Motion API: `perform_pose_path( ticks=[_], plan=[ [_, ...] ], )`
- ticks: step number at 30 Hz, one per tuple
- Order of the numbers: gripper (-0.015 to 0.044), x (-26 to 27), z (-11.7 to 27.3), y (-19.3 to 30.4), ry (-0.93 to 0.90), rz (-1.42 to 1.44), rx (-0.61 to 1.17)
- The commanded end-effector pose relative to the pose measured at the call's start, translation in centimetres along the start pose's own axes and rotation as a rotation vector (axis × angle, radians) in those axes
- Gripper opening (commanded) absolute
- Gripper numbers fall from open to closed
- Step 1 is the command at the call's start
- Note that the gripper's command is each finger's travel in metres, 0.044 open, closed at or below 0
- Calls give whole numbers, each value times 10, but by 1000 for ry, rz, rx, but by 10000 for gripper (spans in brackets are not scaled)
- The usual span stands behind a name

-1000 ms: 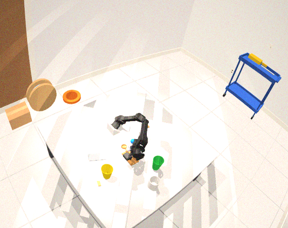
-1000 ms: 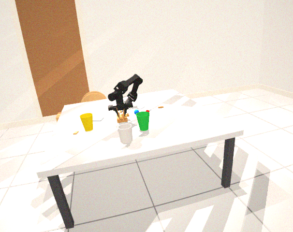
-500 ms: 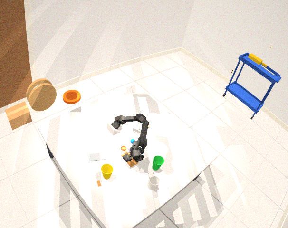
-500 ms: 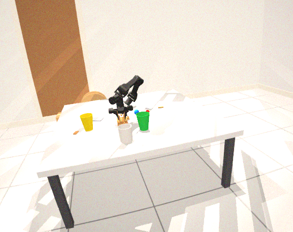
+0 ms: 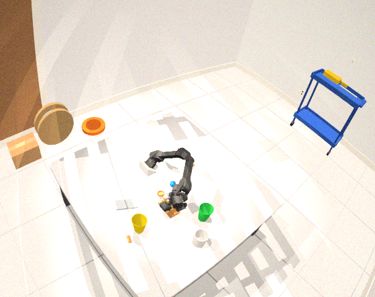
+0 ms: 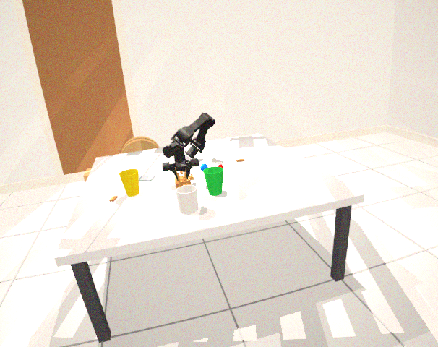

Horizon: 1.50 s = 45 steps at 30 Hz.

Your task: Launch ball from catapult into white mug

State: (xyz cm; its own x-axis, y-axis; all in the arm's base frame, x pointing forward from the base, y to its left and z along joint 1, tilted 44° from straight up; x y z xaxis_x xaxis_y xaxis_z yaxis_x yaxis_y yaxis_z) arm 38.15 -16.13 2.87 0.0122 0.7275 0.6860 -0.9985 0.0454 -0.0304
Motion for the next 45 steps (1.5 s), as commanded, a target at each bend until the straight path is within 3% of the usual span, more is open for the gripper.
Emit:
perform_pose_path(
  ticks=[1, 8, 11, 15, 18, 27, 32, 45],
  plan=[
    [184, 0, 1, 0, 1, 3, -1],
    [367, 0, 1, 0, 1, 3, -1],
    [440, -1, 20, -1, 4, -15, -10],
    [440, 0, 78, 3, 12, -68, -37],
    [440, 1, 98, 7, 14, -86, -45],
    [440, -1, 94, 8, -2, -108, -42],
    [440, -1, 52, 3, 0, -15, -9],
    [440, -1, 38, 2, 0, -10, -7]
  ],
)
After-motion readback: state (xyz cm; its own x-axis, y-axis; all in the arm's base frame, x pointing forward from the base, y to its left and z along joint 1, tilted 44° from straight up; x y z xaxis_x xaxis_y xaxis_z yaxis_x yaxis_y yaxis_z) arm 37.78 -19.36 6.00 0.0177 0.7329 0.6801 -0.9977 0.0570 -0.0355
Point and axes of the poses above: the point midway between the two fingers, 35 mm back from their tips, its own z axis back along the fingers, its own x axis across the jaws, y = z × x, the point moved 8 cm from there along z, back along the fingers, and after that the axes turned 2 degrees about z, right-handed, at the moved point
